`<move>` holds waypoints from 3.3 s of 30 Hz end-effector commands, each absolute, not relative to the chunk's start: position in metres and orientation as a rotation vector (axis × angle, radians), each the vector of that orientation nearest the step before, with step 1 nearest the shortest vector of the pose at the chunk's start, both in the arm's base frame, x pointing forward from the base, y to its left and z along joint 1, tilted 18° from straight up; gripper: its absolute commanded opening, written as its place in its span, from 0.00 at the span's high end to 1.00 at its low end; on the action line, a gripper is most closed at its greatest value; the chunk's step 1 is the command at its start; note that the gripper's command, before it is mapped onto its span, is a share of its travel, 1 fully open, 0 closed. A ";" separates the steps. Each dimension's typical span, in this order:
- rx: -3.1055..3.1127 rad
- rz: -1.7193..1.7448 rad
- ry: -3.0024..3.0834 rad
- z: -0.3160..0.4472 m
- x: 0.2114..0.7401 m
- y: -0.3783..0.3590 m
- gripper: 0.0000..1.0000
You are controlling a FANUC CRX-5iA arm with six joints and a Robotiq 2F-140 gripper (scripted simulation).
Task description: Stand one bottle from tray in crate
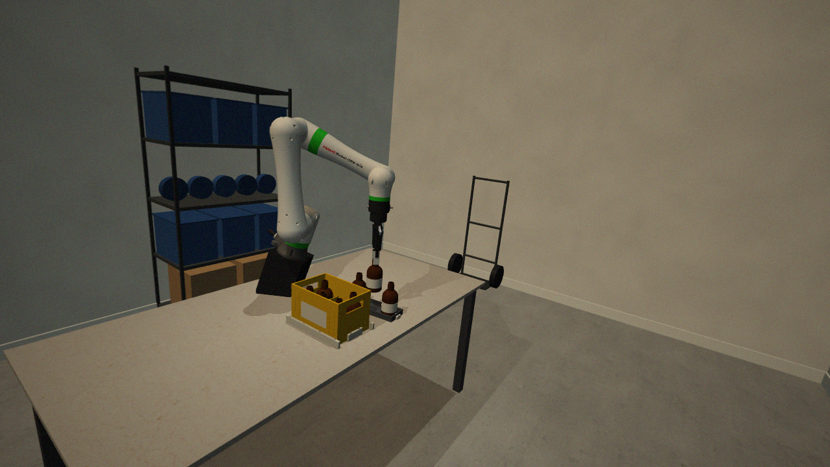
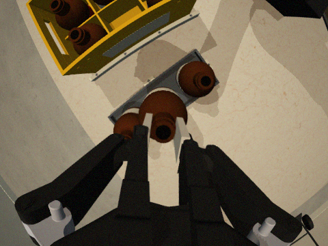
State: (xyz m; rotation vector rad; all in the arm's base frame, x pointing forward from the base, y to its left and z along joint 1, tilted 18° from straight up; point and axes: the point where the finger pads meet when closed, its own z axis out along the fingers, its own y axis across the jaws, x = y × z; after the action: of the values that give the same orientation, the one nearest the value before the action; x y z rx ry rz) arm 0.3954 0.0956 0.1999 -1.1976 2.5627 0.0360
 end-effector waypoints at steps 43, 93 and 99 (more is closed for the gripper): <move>-1.197 0.036 2.562 0.224 0.389 0.092 1.00; -1.197 0.036 2.562 0.232 0.387 0.091 1.00; -1.197 0.036 2.562 0.235 0.386 0.090 1.00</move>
State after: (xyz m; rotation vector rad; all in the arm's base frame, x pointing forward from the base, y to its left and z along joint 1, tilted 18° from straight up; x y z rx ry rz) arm 0.3857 0.0901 0.2343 -1.1976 2.5628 0.0361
